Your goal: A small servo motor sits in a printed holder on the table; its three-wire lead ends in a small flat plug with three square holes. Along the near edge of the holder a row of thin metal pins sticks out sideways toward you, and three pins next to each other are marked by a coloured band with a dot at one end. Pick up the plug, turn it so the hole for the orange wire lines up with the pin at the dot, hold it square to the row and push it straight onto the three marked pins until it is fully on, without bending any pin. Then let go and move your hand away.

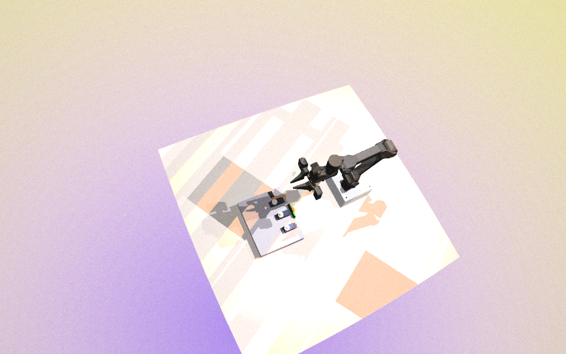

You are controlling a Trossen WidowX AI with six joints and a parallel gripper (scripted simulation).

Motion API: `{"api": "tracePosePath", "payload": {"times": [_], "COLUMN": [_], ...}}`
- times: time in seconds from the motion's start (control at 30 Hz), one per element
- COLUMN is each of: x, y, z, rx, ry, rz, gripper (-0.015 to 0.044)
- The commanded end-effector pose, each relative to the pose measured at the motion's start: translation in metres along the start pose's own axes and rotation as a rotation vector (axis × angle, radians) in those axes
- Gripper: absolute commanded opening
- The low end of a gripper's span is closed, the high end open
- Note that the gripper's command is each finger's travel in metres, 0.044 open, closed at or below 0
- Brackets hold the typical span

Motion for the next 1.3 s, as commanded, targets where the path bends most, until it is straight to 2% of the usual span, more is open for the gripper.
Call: {"api": "tracePosePath", "payload": {"times": [0.0, 0.63, 1.27], "x": [0.015, 0.075, 0.104], "y": [-0.006, -0.042, -0.085], "z": [-0.009, -0.071, -0.147], "rx": [0.079, 0.461, 0.833], "ry": [0.091, 0.516, 0.869], "rz": [-0.023, -0.257, -0.642], "gripper": [0.0115, 0.0115, 0.0115]}}
Point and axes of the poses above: the point midway between the two fingers, 35 mm back from their tips, its own x axis out along the fingers, its own y axis across the jaws, z = x × y, the point moved 4 cm from there along -x, back along the fingers, and after that the axes turned 2 degrees about x, right-handed, at the moved point
